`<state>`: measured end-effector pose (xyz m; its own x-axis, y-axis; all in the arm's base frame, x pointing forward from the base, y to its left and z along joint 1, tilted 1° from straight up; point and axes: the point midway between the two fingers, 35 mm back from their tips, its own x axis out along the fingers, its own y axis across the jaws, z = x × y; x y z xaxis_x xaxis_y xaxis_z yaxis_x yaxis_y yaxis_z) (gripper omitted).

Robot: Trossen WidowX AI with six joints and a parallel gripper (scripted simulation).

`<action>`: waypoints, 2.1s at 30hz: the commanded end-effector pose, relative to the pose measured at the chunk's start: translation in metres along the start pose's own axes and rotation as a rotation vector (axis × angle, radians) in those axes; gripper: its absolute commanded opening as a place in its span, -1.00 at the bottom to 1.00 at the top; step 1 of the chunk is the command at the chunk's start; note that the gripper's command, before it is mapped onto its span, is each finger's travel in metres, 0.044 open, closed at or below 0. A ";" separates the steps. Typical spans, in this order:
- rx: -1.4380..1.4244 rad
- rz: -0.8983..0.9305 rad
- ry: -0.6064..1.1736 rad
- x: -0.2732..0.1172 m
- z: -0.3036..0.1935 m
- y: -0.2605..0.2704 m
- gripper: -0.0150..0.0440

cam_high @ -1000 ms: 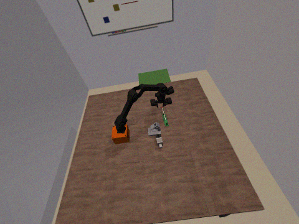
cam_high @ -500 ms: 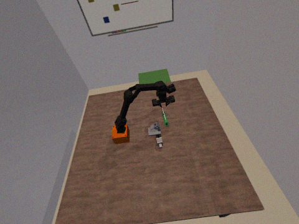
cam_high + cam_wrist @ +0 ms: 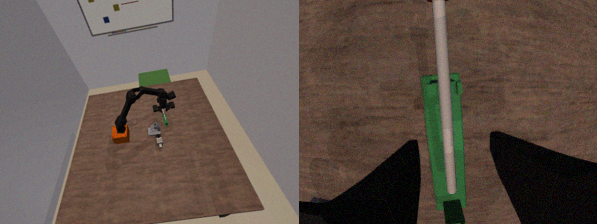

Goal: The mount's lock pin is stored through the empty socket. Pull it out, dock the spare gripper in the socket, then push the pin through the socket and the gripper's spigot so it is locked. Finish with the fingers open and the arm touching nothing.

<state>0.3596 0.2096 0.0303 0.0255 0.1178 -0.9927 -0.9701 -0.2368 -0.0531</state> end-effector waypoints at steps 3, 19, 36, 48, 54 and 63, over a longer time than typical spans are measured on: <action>-0.003 0.000 0.005 0.010 -0.002 0.000 0.12; -0.003 0.001 0.006 0.036 -0.005 0.000 0.12; -0.003 0.001 0.006 0.058 -0.008 0.001 0.12; -0.003 0.001 0.006 0.058 -0.008 0.001 -0.46; -0.003 0.001 0.006 0.058 -0.008 0.001 -0.49; 0.000 0.004 0.002 0.046 -0.006 0.002 -0.49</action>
<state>0.3593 0.2084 -0.0248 0.0131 0.1110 -0.9937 -0.9706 -0.2373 -0.0393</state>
